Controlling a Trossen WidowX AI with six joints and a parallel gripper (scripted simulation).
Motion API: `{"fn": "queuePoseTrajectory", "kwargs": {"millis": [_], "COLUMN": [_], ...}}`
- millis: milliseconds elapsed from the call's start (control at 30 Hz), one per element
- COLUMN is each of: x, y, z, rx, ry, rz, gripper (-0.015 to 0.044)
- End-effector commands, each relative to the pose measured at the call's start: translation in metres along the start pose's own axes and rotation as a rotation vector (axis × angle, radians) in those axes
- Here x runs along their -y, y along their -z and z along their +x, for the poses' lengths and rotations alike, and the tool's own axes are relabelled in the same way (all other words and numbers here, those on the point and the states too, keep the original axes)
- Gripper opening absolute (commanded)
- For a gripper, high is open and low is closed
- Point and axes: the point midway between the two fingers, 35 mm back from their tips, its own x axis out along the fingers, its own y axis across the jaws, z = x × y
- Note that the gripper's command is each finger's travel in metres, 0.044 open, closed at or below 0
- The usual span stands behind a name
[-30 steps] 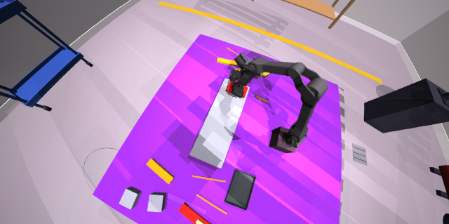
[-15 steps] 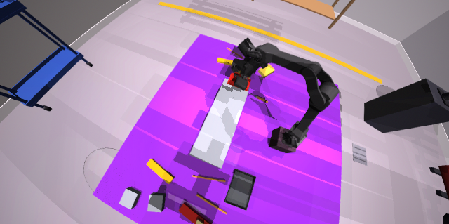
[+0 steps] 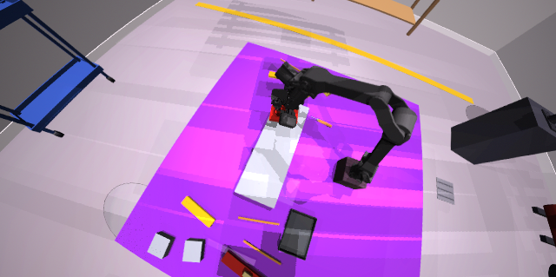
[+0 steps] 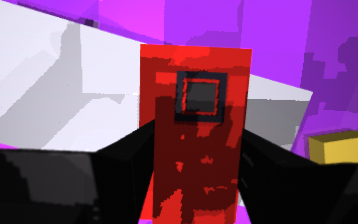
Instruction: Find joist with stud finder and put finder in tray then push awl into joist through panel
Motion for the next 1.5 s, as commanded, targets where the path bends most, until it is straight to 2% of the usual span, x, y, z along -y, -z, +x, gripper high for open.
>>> {"fn": "queuePoseTrajectory", "kwargs": {"millis": [0,733,1467], "x": [-0.027,-0.177,-0.32], "y": [-0.009,-0.03,0.005], "z": [0.004,0.017,0.013], "rx": [0.002,0.007,0.012], "ry": [-0.019,-0.131,-0.243], "rz": [-0.063,-0.413,-0.764], "gripper": [0.0,0.0,0.0]}}
